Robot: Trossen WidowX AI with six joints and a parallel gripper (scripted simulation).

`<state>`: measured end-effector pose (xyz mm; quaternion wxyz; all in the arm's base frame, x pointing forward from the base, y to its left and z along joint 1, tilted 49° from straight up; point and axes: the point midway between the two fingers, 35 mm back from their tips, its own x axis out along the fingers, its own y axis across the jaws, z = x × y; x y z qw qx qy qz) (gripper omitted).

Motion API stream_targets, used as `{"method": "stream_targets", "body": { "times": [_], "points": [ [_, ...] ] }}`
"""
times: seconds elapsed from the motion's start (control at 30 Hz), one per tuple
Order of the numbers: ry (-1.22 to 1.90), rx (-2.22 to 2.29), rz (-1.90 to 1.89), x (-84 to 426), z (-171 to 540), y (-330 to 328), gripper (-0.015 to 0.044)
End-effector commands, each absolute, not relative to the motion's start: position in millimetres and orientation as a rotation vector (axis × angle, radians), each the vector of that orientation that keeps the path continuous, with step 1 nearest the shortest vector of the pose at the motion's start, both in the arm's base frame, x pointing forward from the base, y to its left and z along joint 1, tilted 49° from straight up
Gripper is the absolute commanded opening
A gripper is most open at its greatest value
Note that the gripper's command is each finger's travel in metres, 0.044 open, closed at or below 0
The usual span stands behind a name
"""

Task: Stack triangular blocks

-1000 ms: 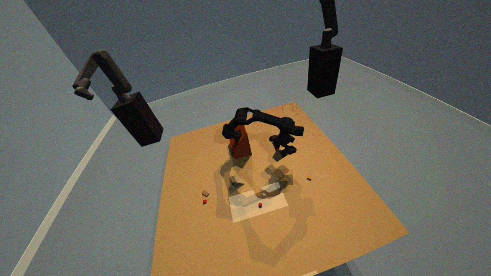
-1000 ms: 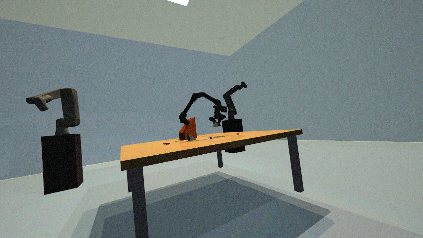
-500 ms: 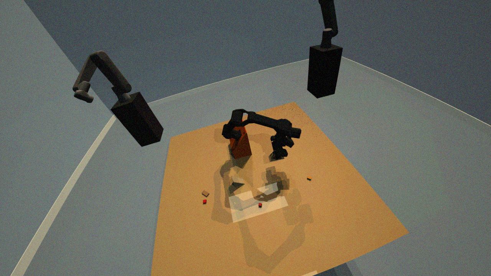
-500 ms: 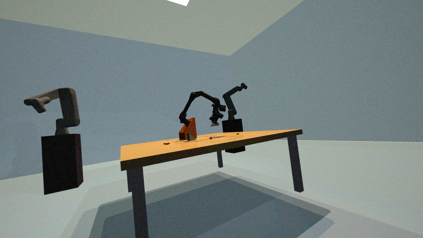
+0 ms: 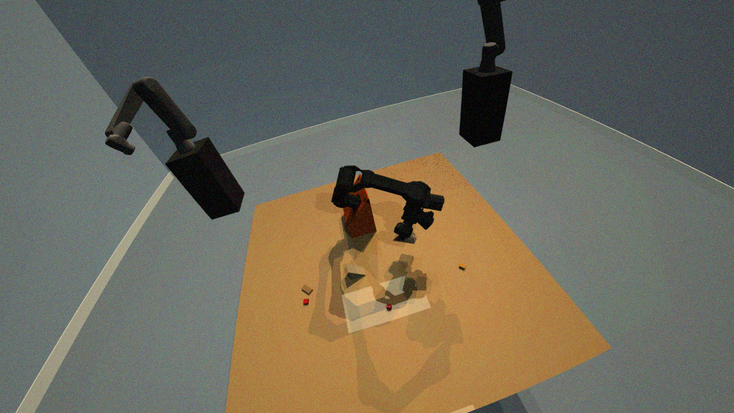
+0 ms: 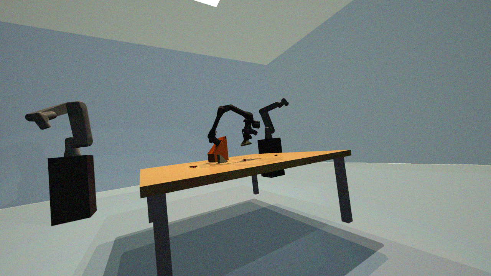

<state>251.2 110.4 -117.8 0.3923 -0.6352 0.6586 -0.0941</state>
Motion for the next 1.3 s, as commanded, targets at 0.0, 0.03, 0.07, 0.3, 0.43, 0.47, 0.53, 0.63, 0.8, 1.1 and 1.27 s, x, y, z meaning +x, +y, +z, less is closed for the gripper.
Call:
{"method": "stream_targets", "body": {
  "times": [0.0, 0.03, 0.07, 0.3, 0.43, 0.47, 0.53, 0.63, 0.8, 1.1, 1.27],
  "points": [
    [1.622, -1.512, -0.370, 253, -106, 104, 0.0000],
    [1.610, -1.487, -0.398, 254, -104, 102, 0.0000],
    [1.597, -1.461, -0.426, 254, -101, 101, 0.0000],
    [1.498, -1.284, -0.614, 259, -86, 93, 0.0000],
    [1.435, -1.182, -0.715, 261, -78, 88, 0.0000],
    [1.418, -1.157, -0.739, 262, -76, 87, 0.0000],
    [1.384, -1.106, -0.787, 263, -71, 84, 0.0000],
    [1.331, -1.029, -0.856, 264, -65, 80, 0.0000],
    [1.238, -0.900, -0.965, 267, -54, 74, 0.0000],
    [1.054, -0.669, -1.141, 270, -36, 62, 0.0000],
    [0.944, -0.540, -1.228, 271, -25, 55, 0.0000]
  ]
}}
